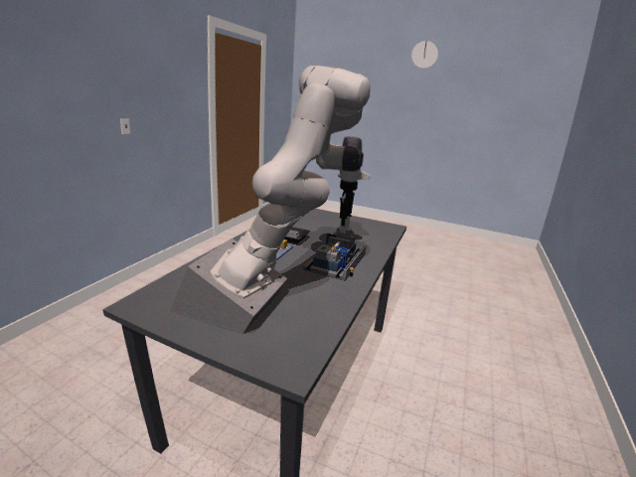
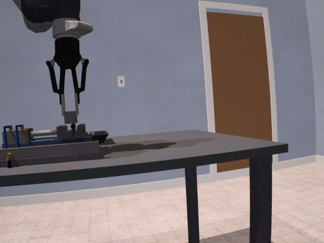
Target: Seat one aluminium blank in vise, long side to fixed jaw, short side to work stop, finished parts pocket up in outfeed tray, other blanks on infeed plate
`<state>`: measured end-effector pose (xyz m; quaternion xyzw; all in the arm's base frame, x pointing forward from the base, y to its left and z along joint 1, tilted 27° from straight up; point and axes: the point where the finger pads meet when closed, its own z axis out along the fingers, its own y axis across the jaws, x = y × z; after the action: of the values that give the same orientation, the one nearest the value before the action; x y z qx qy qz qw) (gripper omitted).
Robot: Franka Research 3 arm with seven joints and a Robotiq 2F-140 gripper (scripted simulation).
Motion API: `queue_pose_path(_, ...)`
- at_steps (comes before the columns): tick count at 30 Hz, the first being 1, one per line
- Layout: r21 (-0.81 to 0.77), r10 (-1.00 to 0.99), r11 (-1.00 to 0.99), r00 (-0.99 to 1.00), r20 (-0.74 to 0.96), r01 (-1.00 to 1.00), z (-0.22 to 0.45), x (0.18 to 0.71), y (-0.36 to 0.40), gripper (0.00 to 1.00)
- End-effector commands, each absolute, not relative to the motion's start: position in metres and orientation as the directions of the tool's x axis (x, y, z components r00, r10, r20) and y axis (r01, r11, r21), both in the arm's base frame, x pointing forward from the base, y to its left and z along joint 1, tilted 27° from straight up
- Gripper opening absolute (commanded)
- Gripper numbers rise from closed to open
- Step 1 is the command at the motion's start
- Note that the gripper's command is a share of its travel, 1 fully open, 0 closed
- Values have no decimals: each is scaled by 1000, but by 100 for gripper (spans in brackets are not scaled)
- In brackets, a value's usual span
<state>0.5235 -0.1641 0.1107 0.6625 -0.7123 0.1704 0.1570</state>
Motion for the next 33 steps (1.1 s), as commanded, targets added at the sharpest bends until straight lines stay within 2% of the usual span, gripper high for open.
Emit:
queue_pose_path(1,-33,-890,56,-65,451,-998,110,524,-163,0)
queue_pose_path(33,-33,-890,55,-64,451,-998,103,524,-167,0)
